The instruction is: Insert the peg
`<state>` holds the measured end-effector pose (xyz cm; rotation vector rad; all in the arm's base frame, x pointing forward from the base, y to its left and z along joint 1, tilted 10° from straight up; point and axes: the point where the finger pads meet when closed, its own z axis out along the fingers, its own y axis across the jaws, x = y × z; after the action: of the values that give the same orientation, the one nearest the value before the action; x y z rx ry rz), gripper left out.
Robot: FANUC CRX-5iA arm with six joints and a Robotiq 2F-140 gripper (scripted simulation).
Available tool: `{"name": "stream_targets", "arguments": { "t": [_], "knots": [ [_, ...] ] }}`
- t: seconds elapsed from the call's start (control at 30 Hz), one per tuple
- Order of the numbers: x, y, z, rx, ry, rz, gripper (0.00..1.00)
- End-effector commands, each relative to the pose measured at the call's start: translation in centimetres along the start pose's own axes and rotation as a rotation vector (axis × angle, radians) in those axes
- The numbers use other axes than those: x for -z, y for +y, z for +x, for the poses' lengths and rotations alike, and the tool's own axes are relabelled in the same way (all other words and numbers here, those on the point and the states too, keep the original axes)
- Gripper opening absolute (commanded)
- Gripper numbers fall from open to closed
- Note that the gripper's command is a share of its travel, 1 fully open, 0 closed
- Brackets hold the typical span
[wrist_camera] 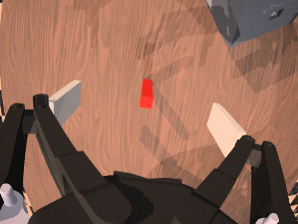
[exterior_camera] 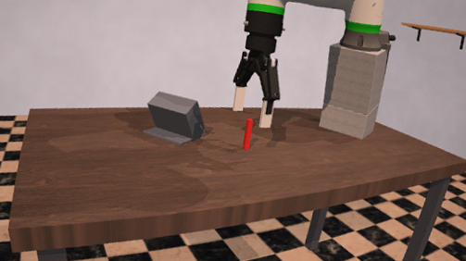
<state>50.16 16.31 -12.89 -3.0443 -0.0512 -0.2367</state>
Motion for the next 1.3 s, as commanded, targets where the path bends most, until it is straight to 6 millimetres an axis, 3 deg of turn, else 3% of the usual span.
{"name": "stream_targets", "arguments": {
  "t": [0.0, 0.47, 1.27],
  "knots": [
    [-0.5, 0.0, 0.0, 0.0, 0.0, 0.0, 1.0],
    [-1.9, 0.0, 0.0, 0.0, 0.0, 0.0, 1.0],
    [-1.8, 0.0, 0.0, 0.0, 0.0, 0.0, 0.61]
  ]
}}
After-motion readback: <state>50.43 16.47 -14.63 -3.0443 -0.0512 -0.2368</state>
